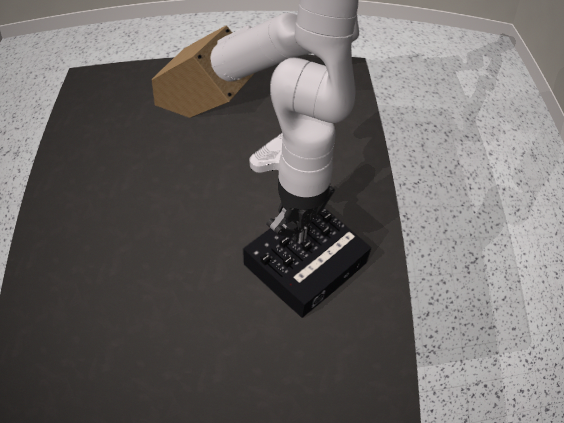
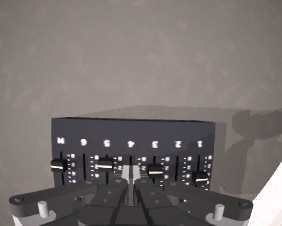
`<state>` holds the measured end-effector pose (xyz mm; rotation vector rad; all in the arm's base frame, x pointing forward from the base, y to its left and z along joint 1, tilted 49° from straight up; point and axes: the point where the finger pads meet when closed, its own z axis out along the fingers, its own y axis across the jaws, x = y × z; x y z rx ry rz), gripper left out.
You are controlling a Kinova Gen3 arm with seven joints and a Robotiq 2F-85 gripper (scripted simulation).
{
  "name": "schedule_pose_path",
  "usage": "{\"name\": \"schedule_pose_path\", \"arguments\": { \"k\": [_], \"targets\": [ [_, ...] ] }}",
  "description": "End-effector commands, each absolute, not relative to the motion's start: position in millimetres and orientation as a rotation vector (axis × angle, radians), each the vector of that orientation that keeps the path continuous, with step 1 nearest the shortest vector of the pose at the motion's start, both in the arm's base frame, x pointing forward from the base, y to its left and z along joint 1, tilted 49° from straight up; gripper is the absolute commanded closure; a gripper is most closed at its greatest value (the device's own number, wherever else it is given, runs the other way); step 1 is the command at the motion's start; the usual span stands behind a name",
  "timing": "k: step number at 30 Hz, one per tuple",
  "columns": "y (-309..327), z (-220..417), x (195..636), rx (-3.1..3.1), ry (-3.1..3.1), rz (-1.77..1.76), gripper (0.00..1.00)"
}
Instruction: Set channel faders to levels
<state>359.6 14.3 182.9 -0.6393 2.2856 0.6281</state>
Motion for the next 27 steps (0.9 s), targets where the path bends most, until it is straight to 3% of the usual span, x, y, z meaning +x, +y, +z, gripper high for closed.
{"name": "schedule_pose_path", "arguments": {
  "k": [1, 27],
  "targets": [
    [13, 183, 359, -0.638, 2.285, 0.628, 1.0],
    [-10, 209, 341, -0.638, 2.285, 0.628, 1.0]
  ]
}}
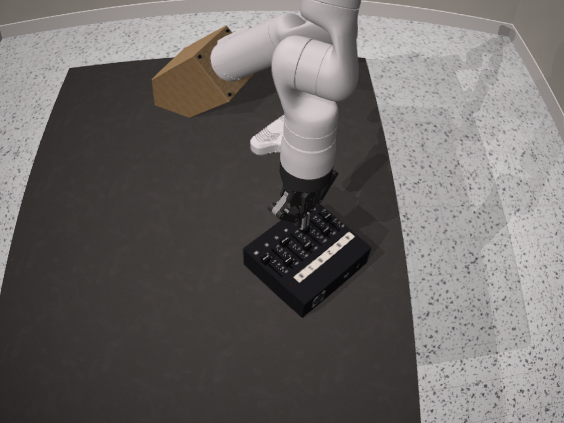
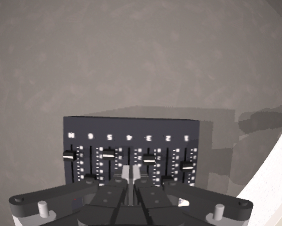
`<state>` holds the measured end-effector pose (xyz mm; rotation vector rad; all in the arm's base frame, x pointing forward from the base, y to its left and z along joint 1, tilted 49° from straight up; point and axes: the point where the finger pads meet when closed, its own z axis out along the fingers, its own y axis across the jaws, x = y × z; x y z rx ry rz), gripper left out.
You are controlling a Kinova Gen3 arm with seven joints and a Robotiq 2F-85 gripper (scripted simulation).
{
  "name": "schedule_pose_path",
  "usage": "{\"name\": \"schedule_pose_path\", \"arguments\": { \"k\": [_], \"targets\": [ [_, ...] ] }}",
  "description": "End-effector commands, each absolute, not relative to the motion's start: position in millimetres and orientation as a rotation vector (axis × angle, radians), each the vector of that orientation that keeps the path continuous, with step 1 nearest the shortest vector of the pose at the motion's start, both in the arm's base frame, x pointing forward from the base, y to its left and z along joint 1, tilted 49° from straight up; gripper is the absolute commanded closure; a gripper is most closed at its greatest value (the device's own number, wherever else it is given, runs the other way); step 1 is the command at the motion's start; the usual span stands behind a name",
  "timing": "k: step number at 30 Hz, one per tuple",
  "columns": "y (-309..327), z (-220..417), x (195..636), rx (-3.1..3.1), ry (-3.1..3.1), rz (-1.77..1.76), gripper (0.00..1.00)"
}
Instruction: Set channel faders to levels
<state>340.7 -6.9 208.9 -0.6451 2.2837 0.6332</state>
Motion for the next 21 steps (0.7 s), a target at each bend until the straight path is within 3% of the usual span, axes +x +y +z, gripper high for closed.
{"name": "schedule_pose_path", "arguments": {
  "k": [1, 8, 9, 21],
  "targets": [
    [-9.6, 209.2, 340.8, -0.638, 2.285, 0.628, 1.0],
    [-9.6, 209.2, 340.8, -0.638, 2.285, 0.628, 1.0],
    [-9.7, 209.2, 340.8, -0.638, 2.285, 0.628, 0.0],
    [-18.6, 219.2, 333.6, -0.638, 2.285, 0.628, 0.0]
  ]
}}
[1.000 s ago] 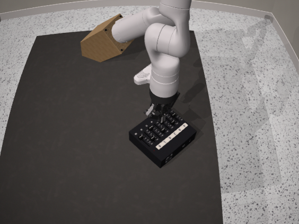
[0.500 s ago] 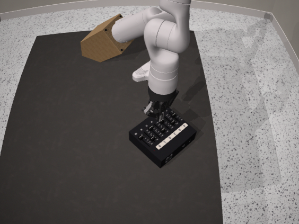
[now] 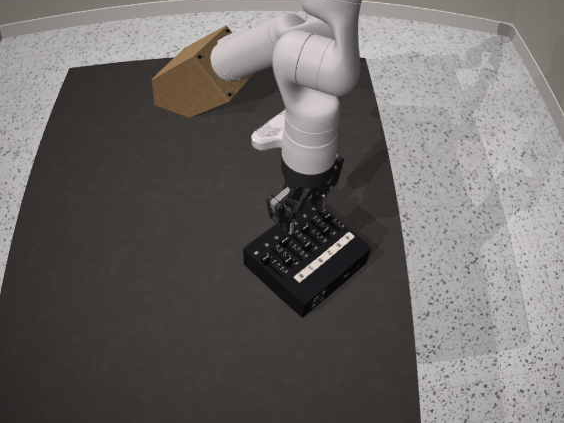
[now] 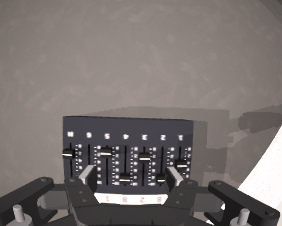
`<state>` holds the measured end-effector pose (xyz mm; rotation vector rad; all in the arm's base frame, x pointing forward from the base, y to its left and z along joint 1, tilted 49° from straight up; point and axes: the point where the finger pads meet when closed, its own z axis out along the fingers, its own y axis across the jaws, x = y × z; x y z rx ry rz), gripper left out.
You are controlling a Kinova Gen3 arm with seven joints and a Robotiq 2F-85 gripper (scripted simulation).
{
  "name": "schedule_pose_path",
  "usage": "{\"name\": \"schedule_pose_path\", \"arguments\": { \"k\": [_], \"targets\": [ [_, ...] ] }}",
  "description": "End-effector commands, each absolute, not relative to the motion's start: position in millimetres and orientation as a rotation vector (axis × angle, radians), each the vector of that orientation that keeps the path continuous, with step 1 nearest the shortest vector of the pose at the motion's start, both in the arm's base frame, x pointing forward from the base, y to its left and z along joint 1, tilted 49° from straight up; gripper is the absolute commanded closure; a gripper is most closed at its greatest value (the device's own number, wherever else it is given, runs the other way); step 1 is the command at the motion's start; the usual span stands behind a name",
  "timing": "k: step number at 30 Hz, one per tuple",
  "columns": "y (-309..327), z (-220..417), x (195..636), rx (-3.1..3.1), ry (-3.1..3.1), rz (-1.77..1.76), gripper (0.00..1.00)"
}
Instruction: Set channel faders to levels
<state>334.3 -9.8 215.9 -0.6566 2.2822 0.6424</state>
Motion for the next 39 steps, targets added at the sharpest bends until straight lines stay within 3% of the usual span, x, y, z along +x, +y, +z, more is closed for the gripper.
{"name": "schedule_pose_path", "arguments": {
  "k": [1, 19, 39],
  "targets": [
    [-21, 221, 332, -0.638, 2.285, 0.628, 0.0],
    [-54, 259, 305, -0.638, 2.285, 0.628, 0.0],
    [-56, 261, 303, -0.638, 2.285, 0.628, 0.0]
  ]
}}
